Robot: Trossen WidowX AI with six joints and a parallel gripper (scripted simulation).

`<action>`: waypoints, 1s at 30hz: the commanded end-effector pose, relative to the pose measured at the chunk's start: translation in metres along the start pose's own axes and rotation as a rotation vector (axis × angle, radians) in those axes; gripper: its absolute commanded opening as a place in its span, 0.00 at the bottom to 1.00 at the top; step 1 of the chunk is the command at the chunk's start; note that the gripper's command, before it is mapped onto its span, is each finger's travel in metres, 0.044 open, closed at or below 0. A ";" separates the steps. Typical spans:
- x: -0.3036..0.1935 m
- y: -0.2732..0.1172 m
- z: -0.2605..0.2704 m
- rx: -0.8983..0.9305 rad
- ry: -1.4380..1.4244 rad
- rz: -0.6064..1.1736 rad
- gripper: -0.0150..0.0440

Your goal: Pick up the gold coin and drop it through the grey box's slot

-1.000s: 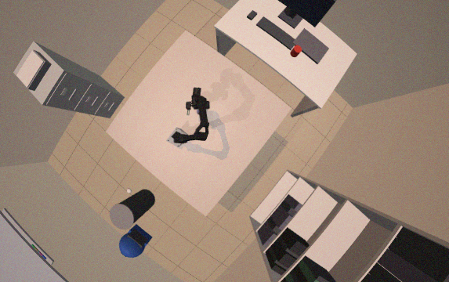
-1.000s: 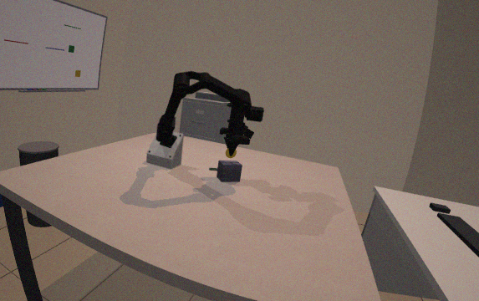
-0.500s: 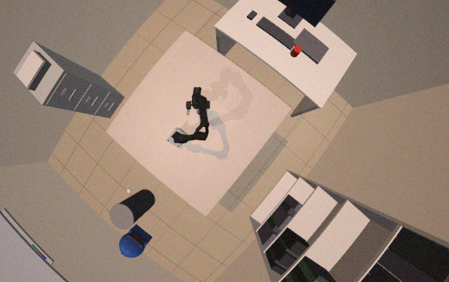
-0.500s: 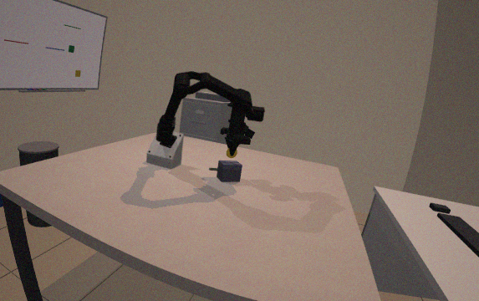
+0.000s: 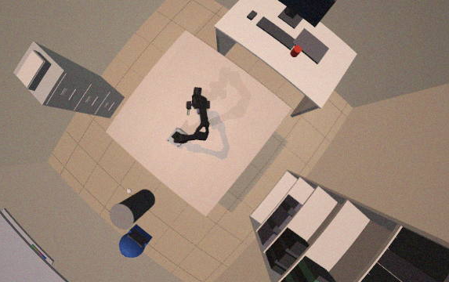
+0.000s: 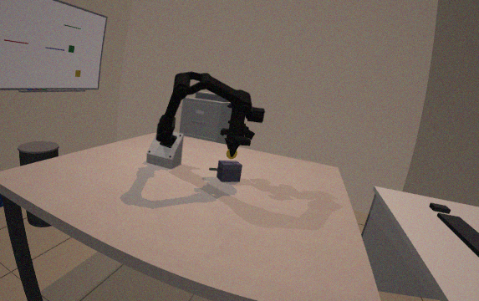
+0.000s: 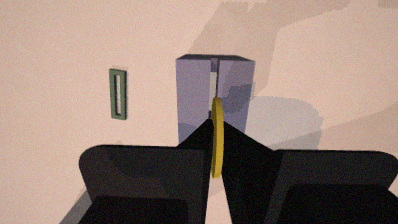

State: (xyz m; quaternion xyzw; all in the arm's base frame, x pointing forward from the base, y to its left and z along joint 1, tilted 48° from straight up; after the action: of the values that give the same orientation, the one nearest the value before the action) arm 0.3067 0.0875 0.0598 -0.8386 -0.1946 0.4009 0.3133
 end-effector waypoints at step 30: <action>-0.001 0.013 0.000 0.001 0.000 0.000 0.34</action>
State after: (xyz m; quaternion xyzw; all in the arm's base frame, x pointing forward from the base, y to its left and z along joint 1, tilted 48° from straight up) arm 0.3075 0.0772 0.0511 -0.8383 -0.1944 0.4013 0.3137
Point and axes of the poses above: the point midway between the two fingers, 35 mm back from their tips, its own y axis out along the fingers, its own z axis across the jaws, x = y × z, the point moved 5 cm from there along -y, back along the fingers, and after that the axes turned 10 degrees about -y, right-handed, at the moved point
